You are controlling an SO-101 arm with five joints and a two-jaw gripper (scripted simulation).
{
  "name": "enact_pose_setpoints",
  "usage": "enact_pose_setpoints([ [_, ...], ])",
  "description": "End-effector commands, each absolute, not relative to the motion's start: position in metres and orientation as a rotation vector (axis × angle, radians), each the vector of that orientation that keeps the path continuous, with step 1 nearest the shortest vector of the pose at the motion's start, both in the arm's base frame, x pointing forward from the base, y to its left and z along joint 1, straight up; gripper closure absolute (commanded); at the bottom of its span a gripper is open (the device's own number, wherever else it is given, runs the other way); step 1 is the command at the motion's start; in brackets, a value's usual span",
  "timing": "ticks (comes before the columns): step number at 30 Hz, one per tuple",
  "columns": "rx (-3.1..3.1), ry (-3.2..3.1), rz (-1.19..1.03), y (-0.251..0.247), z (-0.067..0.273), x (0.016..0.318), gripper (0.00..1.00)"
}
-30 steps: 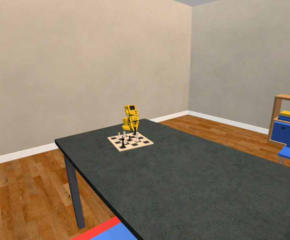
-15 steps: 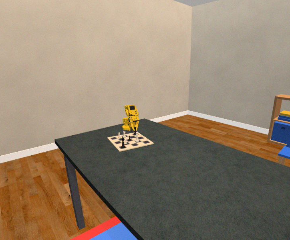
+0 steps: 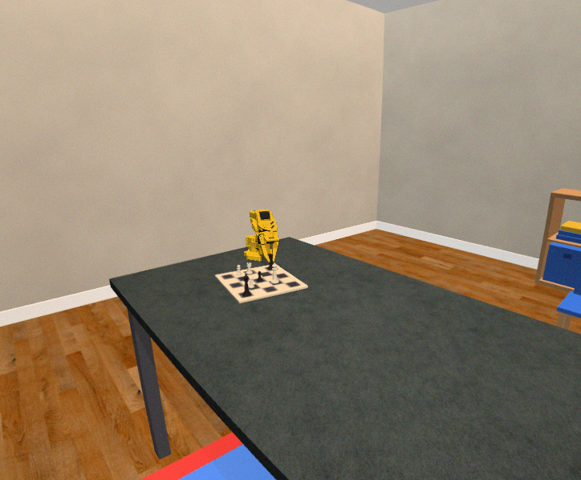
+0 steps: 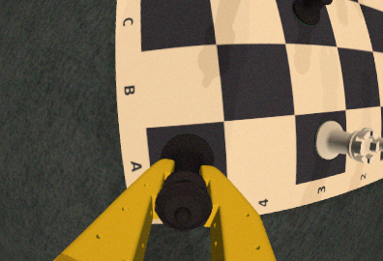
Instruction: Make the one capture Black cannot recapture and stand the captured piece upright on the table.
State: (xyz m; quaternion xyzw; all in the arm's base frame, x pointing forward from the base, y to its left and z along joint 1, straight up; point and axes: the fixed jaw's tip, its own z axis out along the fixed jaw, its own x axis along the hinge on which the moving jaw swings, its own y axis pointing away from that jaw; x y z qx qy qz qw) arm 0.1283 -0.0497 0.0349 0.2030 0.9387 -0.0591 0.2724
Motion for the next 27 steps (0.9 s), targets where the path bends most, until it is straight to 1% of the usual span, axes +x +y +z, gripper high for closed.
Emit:
enact_pose_setpoints([
  [1,0.551,2.553,-0.158,-0.049,0.029,0.125,1.00],
  [13,0.552,2.553,-0.162,-0.050,0.034,0.124,1.00],
  [22,0.553,2.554,-0.168,-0.051,0.047,0.124,1.00],
  [27,0.553,2.554,-0.168,-0.051,0.060,0.124,1.00],
])
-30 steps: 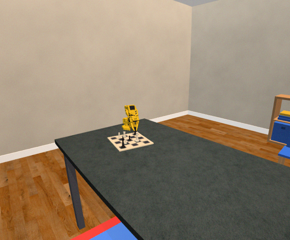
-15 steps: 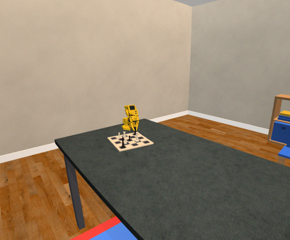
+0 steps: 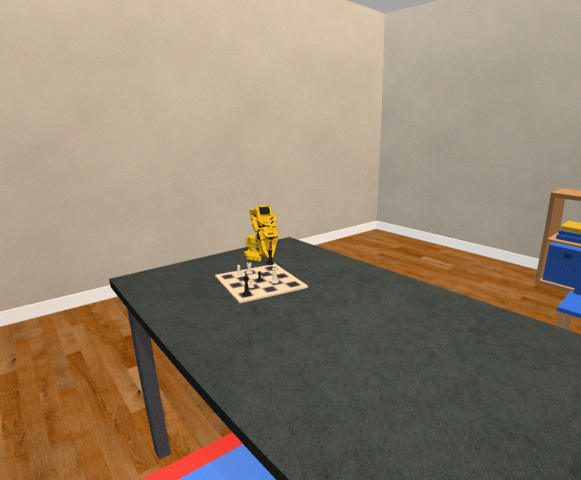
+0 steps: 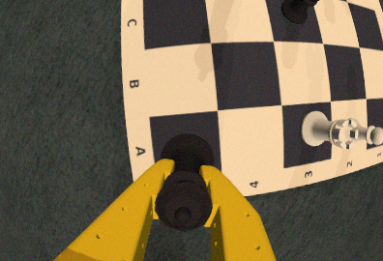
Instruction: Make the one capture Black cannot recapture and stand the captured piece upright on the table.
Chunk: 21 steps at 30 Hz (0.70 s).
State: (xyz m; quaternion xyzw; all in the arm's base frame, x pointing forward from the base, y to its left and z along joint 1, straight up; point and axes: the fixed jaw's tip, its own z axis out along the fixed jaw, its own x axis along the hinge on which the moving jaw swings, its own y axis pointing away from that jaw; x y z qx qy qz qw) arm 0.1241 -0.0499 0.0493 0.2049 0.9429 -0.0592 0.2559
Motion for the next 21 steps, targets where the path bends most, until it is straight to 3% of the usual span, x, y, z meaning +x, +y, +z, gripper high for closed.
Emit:
enact_pose_setpoints([
  [1,0.553,2.554,-0.168,-0.051,0.062,0.124,1.00],
  [21,0.554,2.554,-0.167,-0.051,0.099,0.123,1.00],
])
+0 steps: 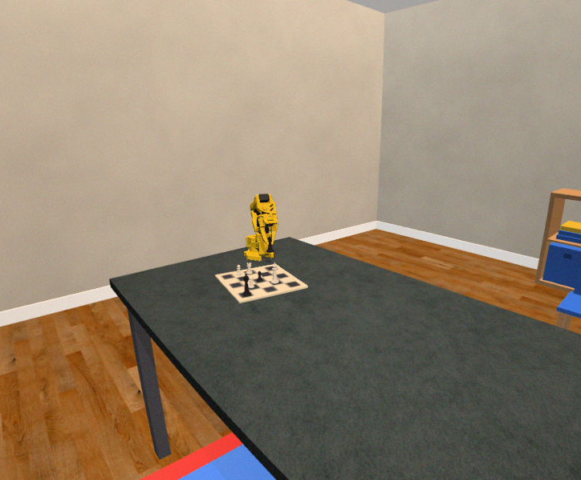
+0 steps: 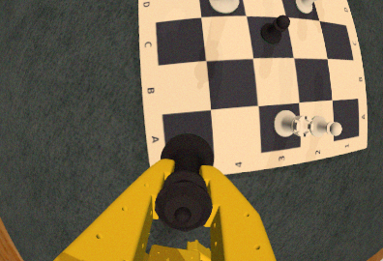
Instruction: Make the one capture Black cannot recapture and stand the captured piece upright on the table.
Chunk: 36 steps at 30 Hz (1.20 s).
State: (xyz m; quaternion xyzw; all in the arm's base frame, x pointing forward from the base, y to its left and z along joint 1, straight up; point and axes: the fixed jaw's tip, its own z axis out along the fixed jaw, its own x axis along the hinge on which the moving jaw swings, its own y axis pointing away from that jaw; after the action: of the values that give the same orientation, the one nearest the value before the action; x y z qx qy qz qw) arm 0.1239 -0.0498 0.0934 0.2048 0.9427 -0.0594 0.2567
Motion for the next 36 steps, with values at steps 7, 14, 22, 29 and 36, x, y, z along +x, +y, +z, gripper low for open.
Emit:
enact_pose_setpoints([
  [7,0.554,2.554,-0.167,-0.051,0.101,0.123,1.00],
  [14,0.582,2.549,-0.175,-0.053,0.101,0.121,1.00],
  [22,0.894,2.472,-0.261,-0.078,0.100,0.101,1.00],
  [29,1.215,2.353,-0.348,-0.104,0.101,0.080,1.00],
  [36,1.555,2.176,-0.441,-0.138,0.101,0.052,1.00],
])
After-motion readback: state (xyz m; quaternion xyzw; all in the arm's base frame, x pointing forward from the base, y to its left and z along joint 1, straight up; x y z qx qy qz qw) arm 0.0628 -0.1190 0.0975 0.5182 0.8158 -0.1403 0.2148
